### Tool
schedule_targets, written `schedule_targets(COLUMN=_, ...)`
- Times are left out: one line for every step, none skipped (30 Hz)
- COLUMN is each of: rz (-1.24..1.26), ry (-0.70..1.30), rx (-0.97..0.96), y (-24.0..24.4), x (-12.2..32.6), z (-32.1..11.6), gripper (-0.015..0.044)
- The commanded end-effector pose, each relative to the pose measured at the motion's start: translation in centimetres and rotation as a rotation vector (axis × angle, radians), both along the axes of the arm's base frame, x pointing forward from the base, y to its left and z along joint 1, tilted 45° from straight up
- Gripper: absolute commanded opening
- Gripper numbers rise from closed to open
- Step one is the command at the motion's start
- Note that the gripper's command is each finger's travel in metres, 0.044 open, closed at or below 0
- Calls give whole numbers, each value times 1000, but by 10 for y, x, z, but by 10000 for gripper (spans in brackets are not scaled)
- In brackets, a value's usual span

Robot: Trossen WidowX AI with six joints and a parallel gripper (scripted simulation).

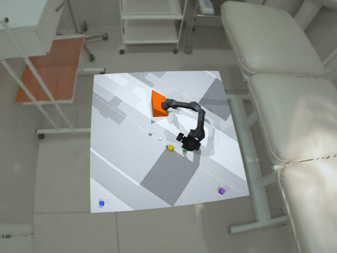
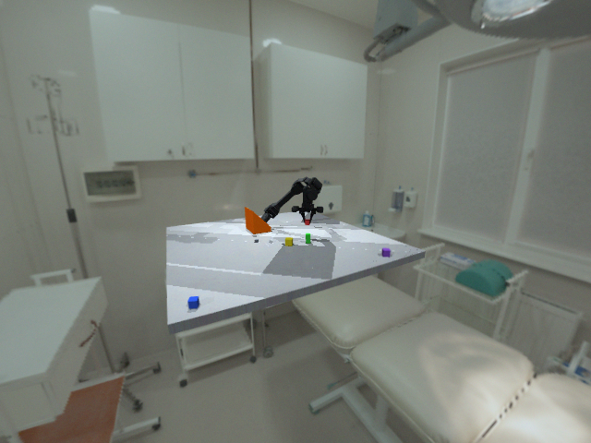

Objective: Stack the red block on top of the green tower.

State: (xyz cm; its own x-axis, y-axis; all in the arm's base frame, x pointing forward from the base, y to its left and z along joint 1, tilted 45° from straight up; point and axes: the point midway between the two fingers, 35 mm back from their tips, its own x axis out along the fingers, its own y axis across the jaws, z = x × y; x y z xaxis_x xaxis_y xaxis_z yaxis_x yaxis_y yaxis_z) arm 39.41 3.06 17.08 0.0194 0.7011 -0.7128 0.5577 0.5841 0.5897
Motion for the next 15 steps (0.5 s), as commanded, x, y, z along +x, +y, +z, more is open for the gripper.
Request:
schedule_targets(rz=-9, ry=4, rx=5, y=2, x=3, z=0, gripper=0)
schedule_targets(rz=-9, ry=4, rx=5, y=4, x=3, z=-2, gripper=0)
schedule_targets(rz=-9, ry=4, rx=5, y=7, x=3, z=-5, gripper=0)
schedule_targets(rz=-9, ry=4, rx=5, y=9, x=4, z=-7, gripper=0)
schedule_targets(rz=-9, ry=4, rx=5, y=12, x=4, z=-10, gripper=0)
schedule_targets(rz=-9, ry=3, rx=5, y=14, x=4, z=-12, gripper=0)
schedule_targets(rz=-9, ry=3, rx=6, y=17, x=4, z=-14, gripper=0)
schedule_targets(rz=-9, ry=3, rx=6, y=19, x=4, z=-17, gripper=0)
schedule_targets(rz=-9, ry=3, rx=6, y=21, x=4, z=-19, gripper=0)
schedule_targets(rz=-9, ry=3, rx=6, y=23, x=3, z=-19, gripper=0)
schedule_targets(rz=-9, ry=3, rx=6, y=24, x=3, z=-20, gripper=0)
schedule_targets(rz=-9, ry=3, rx=6, y=24, x=3, z=-20, gripper=0)
schedule_targets(rz=-9, ry=3, rx=6, y=24, x=3, z=-20, gripper=0)
schedule_targets(rz=-9, ry=3, rx=6, y=25, x=3, z=-21, gripper=0)
schedule_targets(rz=-9, ry=3, rx=6, y=27, x=3, z=-23, gripper=0)
